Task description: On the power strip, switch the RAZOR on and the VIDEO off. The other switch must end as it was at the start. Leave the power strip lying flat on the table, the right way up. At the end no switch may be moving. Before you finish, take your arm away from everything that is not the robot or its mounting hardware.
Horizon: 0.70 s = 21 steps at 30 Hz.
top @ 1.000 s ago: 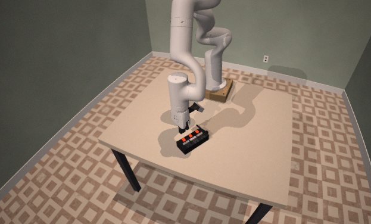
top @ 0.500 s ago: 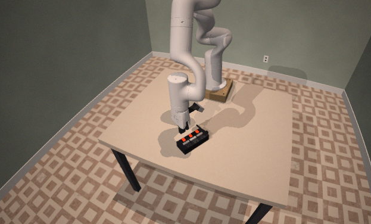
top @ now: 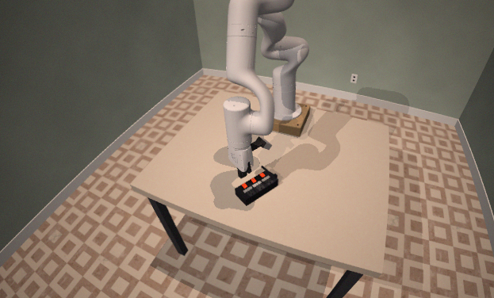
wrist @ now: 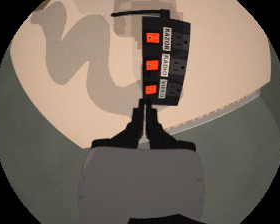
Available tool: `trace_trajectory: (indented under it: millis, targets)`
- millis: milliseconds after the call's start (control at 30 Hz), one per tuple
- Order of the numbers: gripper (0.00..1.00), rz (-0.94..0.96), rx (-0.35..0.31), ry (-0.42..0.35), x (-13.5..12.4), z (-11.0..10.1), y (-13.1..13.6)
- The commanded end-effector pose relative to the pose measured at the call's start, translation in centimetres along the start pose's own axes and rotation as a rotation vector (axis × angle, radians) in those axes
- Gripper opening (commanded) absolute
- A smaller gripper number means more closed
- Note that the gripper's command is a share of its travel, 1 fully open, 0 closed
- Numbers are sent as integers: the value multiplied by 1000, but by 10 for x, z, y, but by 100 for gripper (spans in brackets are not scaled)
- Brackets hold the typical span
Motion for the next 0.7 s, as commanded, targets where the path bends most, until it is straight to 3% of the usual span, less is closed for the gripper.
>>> trace_trajectory:
  millis: [0, 667]
  targets:
    - [0, 0, -1, -1, -1, 1, 1]
    - [0, 0, -1, -1, -1, 23, 1]
Point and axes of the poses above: the point where the finger pads meet when closed, its own z axis out along the fingers, its own y axis across the jaws, x = y × z, the point moved 4 cm from there along -z, back along the fingers, and after that the axes turned 12 degrees about z, right-handed, at the moved point
